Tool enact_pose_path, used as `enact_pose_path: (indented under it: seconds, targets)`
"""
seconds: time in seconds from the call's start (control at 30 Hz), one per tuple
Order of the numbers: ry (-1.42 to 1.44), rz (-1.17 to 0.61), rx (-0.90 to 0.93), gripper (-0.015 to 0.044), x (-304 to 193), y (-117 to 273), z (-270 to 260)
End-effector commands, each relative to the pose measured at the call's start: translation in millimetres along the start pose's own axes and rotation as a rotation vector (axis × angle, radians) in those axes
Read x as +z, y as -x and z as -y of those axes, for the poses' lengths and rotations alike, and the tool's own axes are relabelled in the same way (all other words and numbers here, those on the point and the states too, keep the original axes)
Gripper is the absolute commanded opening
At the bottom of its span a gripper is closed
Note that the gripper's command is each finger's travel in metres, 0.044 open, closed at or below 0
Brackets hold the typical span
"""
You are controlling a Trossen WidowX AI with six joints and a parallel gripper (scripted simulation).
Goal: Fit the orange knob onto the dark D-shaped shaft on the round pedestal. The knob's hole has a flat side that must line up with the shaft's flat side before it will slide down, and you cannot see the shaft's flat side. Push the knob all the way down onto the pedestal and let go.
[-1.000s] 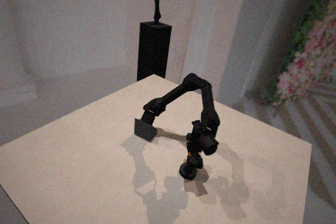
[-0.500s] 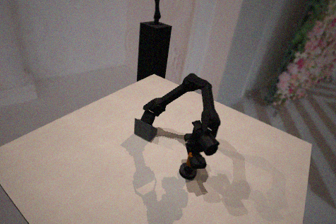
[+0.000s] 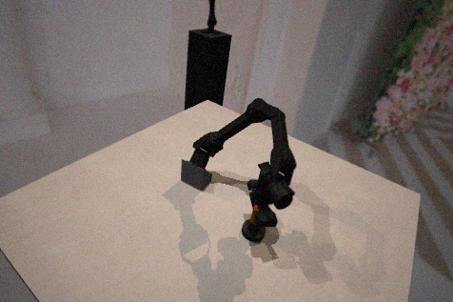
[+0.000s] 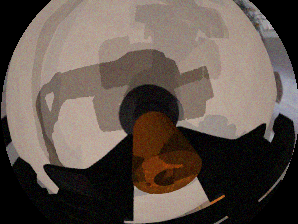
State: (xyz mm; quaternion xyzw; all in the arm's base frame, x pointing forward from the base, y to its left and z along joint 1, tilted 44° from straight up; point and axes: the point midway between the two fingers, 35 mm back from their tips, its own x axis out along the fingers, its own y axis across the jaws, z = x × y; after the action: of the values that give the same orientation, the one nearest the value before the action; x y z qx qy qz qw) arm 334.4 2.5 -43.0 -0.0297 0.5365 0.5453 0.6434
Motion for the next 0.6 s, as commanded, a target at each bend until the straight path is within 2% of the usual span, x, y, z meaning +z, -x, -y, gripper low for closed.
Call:
enact_pose_path:
  seconds: [0.0, 0.57]
  targets:
    - [0.007, 0.001, -0.003, 0.0000, 1.2, 2.0, -0.6]
    - [0.007, 0.001, -0.003, 0.0000, 3.0, 3.1, 3.5]
